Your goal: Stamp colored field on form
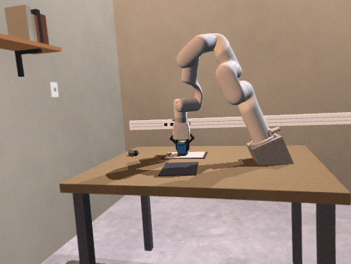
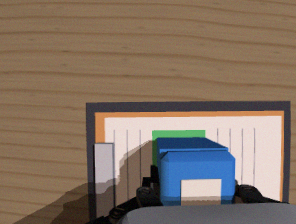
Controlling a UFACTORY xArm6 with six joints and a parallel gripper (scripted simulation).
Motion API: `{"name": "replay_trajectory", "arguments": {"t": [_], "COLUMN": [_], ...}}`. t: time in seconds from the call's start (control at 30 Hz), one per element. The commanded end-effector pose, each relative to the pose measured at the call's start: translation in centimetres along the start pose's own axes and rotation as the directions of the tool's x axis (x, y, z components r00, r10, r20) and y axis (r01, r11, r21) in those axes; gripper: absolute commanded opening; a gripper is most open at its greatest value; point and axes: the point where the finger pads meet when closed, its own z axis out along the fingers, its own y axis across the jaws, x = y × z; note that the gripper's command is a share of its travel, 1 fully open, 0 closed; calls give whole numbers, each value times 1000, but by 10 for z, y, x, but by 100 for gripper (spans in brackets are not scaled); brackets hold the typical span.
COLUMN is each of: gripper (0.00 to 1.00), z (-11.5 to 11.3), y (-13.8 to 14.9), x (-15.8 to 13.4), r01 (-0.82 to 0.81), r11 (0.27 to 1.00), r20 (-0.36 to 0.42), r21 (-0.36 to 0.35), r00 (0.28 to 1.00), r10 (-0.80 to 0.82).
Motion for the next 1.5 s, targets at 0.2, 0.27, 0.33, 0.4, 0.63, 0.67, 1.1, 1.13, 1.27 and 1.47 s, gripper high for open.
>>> {"name": "replay_trajectory", "arguments": {"t": [0.2,0.27,0.33,0.4,0.63,0.67,1.1,1.13,1.27,1.47], "gripper": [35,35,35,35,35,35,35,35,35,35], "z": [-18,-23,-26,-26,-27,-27,-39,-46,-65,-65], "y": [-1,-1,-1,-1,-1,-1,-1,-1,-1,-1], "x": [0,0,0,0,0,0,0,0,0,0], "r01": [0,0,0,0,0,0,0,0,0,0], "r11": [1000,1000,1000,1000,1000,1000,1000,1000,1000,1000], "r20": [-1,-1,-1,-1,-1,-1,-1,-1,-1,-1], "r21": [2,2,2,2,2,2,2,2,2,2], "r00": [1000,1000,1000,1000,1000,1000,1000,1000,1000,1000], "r10": [0,0,0,0,0,0,0,0,0,0]}}
